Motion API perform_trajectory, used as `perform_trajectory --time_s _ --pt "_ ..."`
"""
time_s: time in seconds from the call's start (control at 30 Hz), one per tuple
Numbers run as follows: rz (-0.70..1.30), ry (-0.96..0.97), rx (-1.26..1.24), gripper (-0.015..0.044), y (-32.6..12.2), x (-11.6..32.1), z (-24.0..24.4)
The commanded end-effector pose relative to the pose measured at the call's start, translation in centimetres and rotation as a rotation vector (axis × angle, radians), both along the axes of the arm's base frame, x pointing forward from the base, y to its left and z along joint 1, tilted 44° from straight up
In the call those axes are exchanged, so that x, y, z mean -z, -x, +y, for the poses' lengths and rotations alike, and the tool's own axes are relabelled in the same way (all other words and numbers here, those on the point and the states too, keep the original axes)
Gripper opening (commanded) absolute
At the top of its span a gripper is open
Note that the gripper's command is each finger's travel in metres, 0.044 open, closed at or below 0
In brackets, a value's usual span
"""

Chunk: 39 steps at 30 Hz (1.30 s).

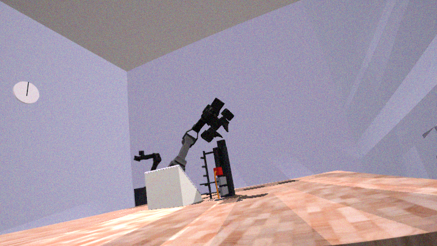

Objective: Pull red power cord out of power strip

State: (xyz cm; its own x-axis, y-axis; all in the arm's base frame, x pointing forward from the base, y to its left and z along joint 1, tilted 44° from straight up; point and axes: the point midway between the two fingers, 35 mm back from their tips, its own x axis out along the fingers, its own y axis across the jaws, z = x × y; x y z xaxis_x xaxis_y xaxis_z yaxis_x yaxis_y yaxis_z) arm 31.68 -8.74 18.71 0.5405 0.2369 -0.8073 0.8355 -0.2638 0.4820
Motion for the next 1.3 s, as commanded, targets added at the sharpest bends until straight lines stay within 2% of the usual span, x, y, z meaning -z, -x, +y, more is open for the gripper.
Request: perform_trajectory --time_s 0.0,0.2,0.3,1.27 --pt "0.14 -0.069 -0.158 0.016 0.3 4.8 0.6" --pt "0.328 -0.268 -0.429 0.016 2.5 12.1 2.6" --pt "0.375 -0.368 -0.521 0.016 3.6 14.4 3.6" --pt "0.378 -0.377 -0.528 0.016 4.2 12.3 6.0"
